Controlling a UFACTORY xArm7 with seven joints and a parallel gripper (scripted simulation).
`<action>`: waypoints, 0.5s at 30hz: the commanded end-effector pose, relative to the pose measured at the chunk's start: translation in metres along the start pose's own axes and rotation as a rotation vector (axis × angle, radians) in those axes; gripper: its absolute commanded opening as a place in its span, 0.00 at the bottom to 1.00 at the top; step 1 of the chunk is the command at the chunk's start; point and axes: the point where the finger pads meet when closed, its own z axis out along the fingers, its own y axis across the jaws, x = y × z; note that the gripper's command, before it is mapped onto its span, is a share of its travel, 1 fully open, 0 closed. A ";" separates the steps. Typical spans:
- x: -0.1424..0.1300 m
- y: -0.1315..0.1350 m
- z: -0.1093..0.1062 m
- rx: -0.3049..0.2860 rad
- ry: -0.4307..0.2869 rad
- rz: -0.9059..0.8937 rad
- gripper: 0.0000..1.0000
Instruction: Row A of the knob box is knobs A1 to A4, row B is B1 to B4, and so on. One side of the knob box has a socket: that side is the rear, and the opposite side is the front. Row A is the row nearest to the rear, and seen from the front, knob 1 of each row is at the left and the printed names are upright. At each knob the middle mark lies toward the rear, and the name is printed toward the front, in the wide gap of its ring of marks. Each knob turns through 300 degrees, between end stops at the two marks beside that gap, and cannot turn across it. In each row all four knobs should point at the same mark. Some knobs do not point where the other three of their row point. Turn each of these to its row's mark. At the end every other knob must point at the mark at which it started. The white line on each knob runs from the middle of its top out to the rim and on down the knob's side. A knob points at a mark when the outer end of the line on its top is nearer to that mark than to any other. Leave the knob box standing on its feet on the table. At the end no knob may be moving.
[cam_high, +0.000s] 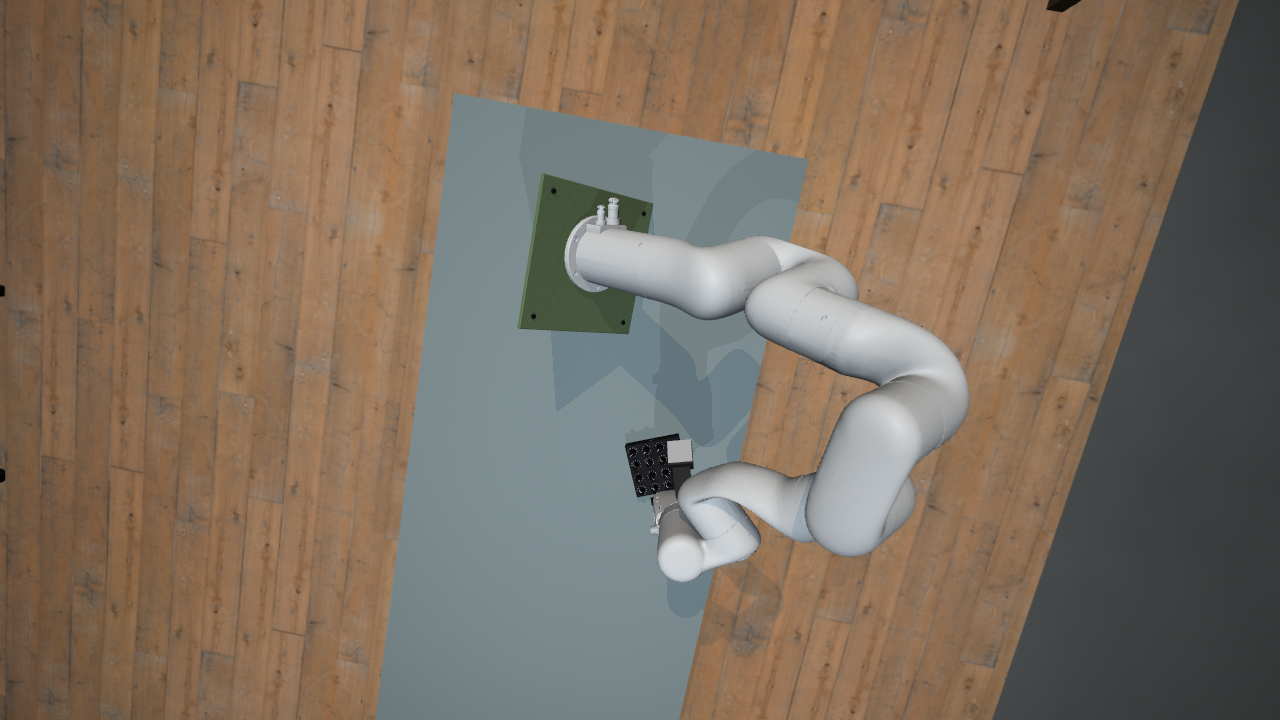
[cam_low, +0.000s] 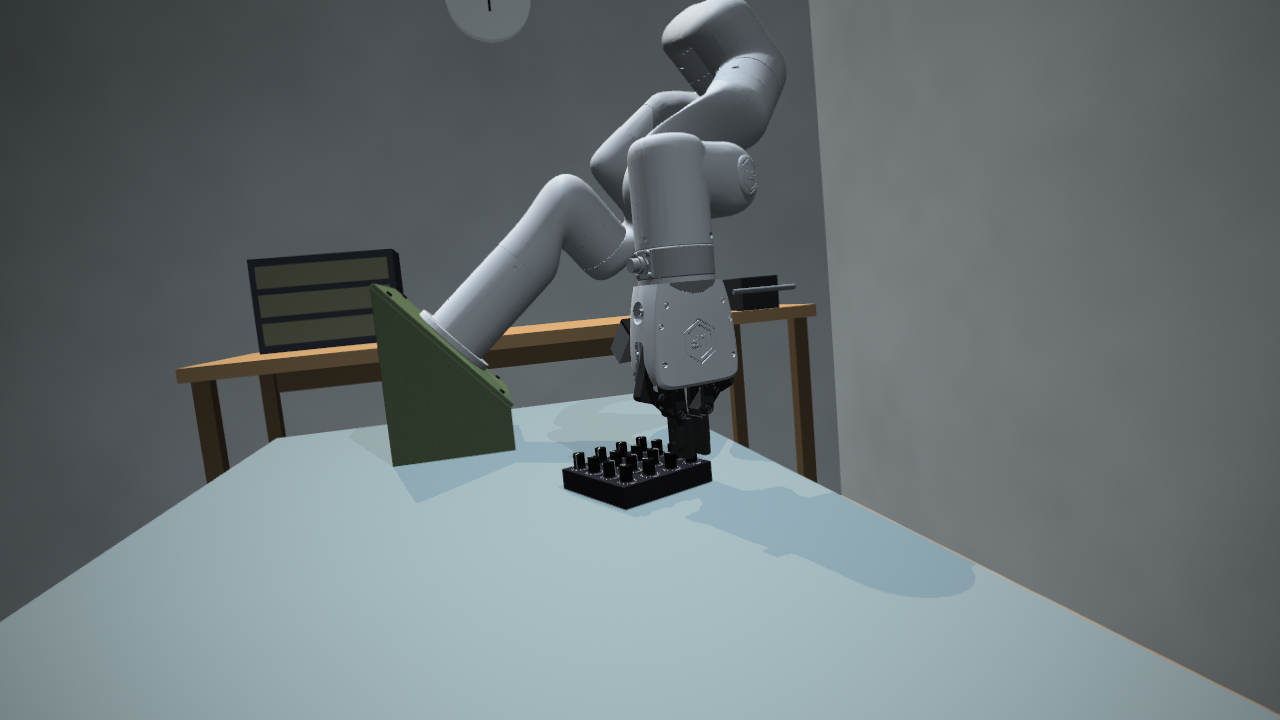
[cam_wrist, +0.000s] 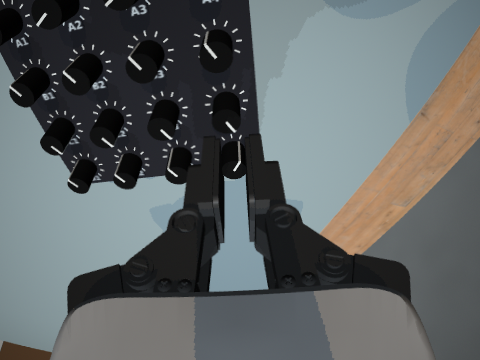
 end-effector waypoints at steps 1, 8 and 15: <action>-0.001 -0.001 -0.002 0.001 -0.005 -0.045 0.08; -0.001 -0.001 -0.002 0.001 -0.005 -0.081 0.08; -0.001 -0.001 -0.002 0.001 -0.005 -0.106 0.08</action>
